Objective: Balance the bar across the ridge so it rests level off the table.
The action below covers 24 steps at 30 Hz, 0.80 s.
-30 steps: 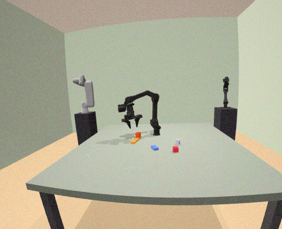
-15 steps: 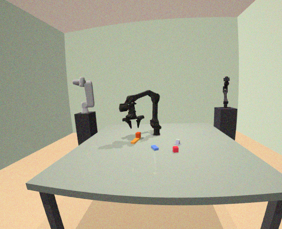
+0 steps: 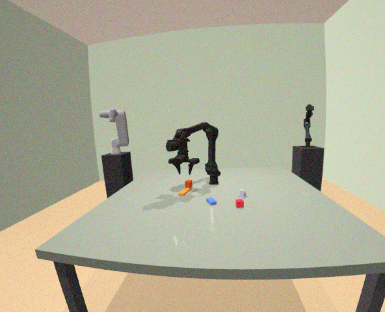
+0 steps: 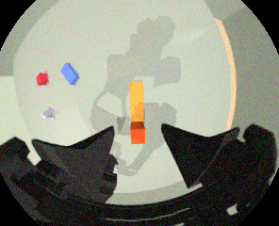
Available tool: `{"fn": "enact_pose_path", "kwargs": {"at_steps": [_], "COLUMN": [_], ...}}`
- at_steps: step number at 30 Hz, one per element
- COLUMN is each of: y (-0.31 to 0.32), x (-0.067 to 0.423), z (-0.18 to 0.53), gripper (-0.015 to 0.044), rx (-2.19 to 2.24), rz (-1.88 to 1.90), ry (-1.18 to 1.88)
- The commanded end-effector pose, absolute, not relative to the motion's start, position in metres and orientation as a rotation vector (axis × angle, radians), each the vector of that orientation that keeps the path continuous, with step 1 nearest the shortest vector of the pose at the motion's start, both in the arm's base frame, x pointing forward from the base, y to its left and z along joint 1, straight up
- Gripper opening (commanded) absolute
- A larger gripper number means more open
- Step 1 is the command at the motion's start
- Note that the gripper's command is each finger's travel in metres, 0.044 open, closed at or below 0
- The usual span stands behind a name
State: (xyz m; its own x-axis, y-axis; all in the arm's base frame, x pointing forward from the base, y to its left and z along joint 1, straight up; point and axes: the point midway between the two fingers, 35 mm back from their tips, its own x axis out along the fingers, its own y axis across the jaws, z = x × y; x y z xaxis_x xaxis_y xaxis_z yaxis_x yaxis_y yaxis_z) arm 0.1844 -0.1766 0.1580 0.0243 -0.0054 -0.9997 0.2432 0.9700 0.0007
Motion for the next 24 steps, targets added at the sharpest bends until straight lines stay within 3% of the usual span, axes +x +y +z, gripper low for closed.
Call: {"fn": "enact_pose_path", "kwargs": {"at_steps": [1,13,24], "y": [-0.178,-0.179,-0.179], "x": [0.187,0.188,0.188], "z": [0.154,0.077,0.069], "gripper": [0.0315,0.0315,0.0315], "rx": [0.182,0.182,0.182], "rz": [-0.209,-0.209,-0.209], "ry": [1.539,1.539,1.539]}}
